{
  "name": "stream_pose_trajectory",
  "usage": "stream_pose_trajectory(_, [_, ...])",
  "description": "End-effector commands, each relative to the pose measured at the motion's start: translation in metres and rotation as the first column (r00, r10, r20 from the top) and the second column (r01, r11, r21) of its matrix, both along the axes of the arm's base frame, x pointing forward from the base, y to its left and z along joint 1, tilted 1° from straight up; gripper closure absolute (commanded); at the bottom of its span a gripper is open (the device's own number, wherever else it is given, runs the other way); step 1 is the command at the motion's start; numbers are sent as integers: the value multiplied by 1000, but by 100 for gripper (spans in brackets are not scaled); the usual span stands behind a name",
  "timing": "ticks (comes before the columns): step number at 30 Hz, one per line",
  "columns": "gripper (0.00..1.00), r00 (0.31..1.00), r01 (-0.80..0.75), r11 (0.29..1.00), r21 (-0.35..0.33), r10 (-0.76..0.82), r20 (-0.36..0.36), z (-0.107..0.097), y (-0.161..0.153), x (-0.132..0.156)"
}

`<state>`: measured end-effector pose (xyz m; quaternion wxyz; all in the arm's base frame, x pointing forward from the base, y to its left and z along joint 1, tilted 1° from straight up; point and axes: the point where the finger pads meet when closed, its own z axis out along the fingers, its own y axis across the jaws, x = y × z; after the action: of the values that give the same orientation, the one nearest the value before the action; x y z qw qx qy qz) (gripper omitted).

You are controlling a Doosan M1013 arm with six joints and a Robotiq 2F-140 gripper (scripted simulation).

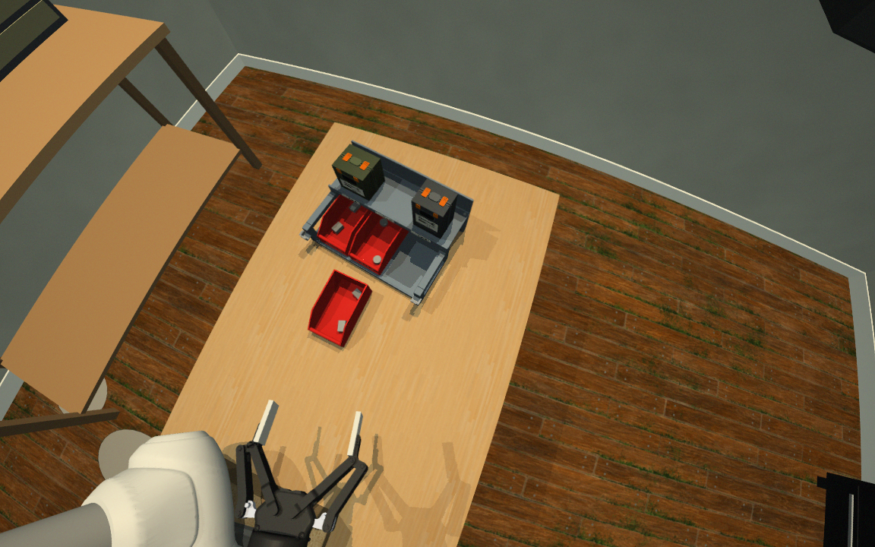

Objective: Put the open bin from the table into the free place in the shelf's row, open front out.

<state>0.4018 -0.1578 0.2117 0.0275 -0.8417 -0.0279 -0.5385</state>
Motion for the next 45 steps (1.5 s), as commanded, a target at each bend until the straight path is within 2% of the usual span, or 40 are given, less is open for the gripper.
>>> stream_pose_trajectory(1, [0, 1000, 0, 1000, 0, 0, 0, 0, 0, 0])
stream_pose_trajectory(16, [0, 1000, -21, 1000, -11, 21, -8, -1, 2, 2])
stream_pose_trajectory(23, [0, 998, -61, 998, -32, 60, -22, -3, 6, 4])
stream_pose_trajectory(30, [0, 986, -163, 983, -83, 158, -62, -7, 16, 11])
stream_pose_trajectory(38, [0, 935, -348, 923, -168, 327, -138, -17, 33, 22])
stream_pose_trajectory(40, [0, 935, -348, 923, -168, 327, -138, -17, 33, 22])
stream_pose_trajectory(45, [0, 869, -491, 841, -228, 452, -204, -25, 45, 29])
